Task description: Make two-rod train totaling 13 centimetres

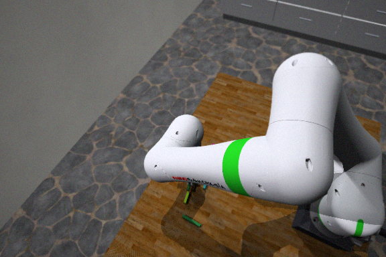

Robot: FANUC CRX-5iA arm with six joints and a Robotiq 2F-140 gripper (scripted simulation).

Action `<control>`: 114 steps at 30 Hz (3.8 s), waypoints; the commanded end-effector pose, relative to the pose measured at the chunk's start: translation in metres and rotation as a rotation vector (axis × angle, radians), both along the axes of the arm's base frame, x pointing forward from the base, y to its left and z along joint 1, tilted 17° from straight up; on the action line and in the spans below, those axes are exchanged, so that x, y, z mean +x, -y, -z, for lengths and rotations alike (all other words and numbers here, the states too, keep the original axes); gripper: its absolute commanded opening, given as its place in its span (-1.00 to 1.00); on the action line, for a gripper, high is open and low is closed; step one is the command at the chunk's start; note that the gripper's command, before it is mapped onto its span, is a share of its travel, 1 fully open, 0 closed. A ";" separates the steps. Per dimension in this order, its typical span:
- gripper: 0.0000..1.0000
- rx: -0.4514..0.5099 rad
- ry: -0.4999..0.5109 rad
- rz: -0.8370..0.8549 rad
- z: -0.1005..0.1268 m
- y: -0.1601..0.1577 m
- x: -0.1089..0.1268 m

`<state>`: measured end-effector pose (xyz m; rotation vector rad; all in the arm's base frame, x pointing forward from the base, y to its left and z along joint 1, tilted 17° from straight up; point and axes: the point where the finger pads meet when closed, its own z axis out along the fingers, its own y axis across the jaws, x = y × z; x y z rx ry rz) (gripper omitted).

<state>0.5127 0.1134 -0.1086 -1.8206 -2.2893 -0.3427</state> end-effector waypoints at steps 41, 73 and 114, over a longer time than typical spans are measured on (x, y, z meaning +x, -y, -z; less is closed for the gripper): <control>-0.94 0.000 0.000 0.001 0.001 0.003 -0.002; -0.94 0.000 0.000 0.001 0.011 0.000 -0.002; -0.85 0.000 0.000 0.001 0.011 0.000 -0.002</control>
